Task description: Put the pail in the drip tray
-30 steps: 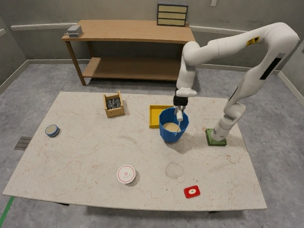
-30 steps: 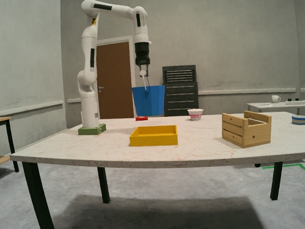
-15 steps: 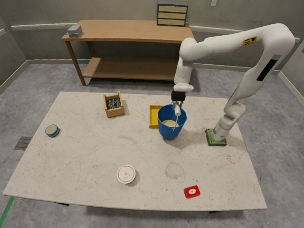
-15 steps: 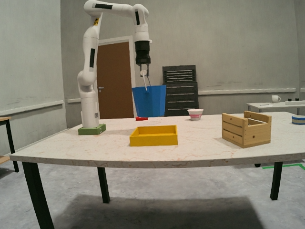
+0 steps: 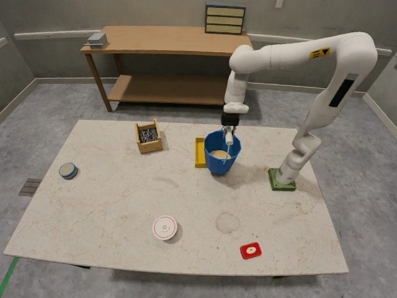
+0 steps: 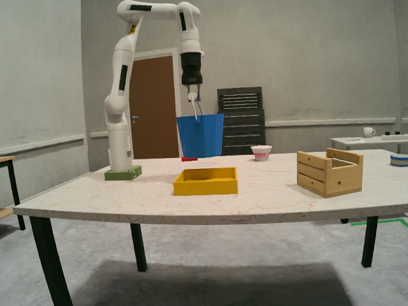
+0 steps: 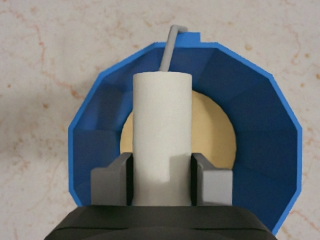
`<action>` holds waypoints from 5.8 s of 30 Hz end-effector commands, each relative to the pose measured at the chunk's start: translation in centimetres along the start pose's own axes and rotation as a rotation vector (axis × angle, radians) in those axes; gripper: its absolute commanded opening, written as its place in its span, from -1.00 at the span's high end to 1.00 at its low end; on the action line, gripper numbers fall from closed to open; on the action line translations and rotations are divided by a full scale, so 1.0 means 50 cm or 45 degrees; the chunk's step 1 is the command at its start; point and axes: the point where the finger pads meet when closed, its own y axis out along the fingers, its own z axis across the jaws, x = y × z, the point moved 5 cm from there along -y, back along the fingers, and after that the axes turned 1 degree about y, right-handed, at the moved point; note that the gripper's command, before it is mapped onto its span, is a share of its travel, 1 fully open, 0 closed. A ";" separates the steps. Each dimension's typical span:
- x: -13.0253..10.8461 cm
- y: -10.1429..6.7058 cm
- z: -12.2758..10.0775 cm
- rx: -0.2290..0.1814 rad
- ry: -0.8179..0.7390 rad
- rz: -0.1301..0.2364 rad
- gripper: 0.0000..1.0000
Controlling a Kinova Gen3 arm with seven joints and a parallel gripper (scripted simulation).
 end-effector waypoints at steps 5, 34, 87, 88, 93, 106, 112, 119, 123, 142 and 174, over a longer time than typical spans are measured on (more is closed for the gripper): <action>0.030 -0.001 0.008 0.001 -0.001 0.002 1.00; 0.169 -0.001 0.042 0.001 -0.001 0.002 1.00; 0.251 -0.001 0.061 0.001 -0.001 0.002 1.00; 0.251 -0.001 0.061 0.001 -0.001 0.002 1.00; 0.251 -0.001 0.061 0.001 -0.001 0.002 1.00; 0.251 -0.001 0.061 0.001 -0.001 0.002 1.00; 0.251 -0.001 0.061 0.001 -0.001 0.002 1.00; 0.251 -0.001 0.061 0.001 -0.001 0.002 1.00; 0.251 -0.001 0.061 0.001 -0.001 0.002 1.00; 0.251 -0.001 0.061 0.001 -0.001 0.002 1.00; 0.251 0.014 0.062 0.001 -0.001 0.002 1.00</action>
